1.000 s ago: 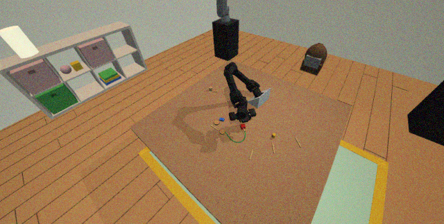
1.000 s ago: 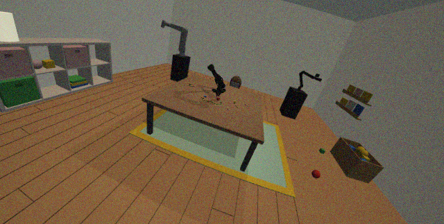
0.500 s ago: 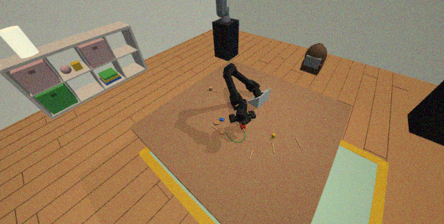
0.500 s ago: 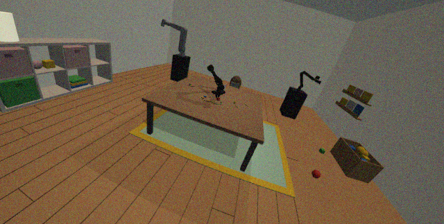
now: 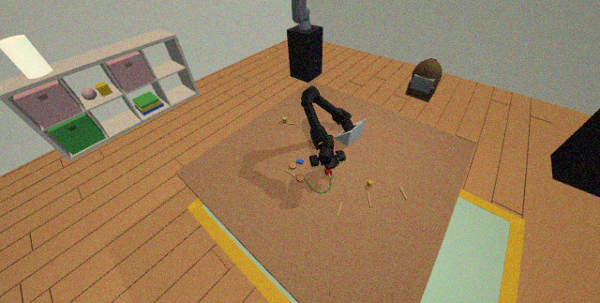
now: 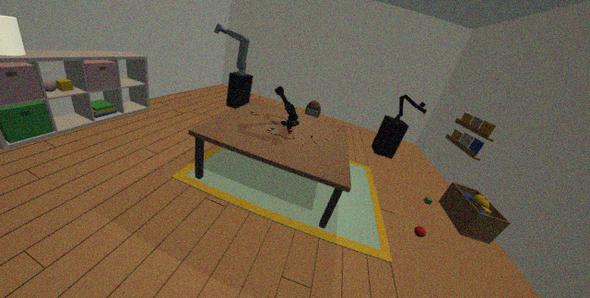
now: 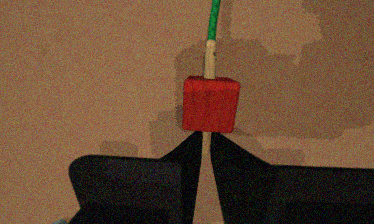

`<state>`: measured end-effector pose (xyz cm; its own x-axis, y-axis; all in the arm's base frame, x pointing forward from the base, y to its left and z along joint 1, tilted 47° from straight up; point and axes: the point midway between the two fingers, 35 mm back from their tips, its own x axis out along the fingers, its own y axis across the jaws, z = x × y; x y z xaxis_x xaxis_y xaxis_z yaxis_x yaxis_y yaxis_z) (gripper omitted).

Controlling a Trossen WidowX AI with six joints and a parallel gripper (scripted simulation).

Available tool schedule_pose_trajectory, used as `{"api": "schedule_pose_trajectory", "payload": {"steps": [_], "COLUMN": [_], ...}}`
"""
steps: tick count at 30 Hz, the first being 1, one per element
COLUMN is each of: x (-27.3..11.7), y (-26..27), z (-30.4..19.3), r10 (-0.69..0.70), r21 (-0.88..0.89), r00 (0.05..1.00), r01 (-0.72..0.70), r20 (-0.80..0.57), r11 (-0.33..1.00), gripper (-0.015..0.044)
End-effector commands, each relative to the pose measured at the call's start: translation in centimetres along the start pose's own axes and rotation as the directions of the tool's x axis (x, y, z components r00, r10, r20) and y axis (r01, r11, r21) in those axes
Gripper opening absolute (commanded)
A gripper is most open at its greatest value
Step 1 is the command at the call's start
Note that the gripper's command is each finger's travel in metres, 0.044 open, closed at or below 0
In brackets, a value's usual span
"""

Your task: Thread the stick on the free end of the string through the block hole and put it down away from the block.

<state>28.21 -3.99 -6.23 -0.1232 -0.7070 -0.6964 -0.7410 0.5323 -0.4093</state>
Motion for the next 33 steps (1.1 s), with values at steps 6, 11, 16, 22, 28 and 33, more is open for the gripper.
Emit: {"api": "schedule_pose_trajectory", "payload": {"steps": [6,11,16,22,28,33], "x": [0.06,0.28,0.32,0.32,0.32,0.3], "y": [0.02,0.08,0.1,0.1,0.12,0.16], "z": [-0.05,-0.15,-0.21,-0.19,-0.3,-0.83], "r10": [0.0,-0.004,-0.006,-0.009,-0.011,-0.011], "r21": [0.01,0.031,0.034,0.034,0.033,0.033], "r00": [1.0,0.997,0.996,0.996,0.996,0.996], "r01": [-0.001,0.002,0.003,0.006,0.008,0.008], "r20": [0.022,0.078,0.086,0.086,0.086,0.086], "r11": [1.0,1.0,0.999,0.999,0.999,0.999], "gripper": [0.0,0.0,0.0,0.0,0.0,0.0]}}
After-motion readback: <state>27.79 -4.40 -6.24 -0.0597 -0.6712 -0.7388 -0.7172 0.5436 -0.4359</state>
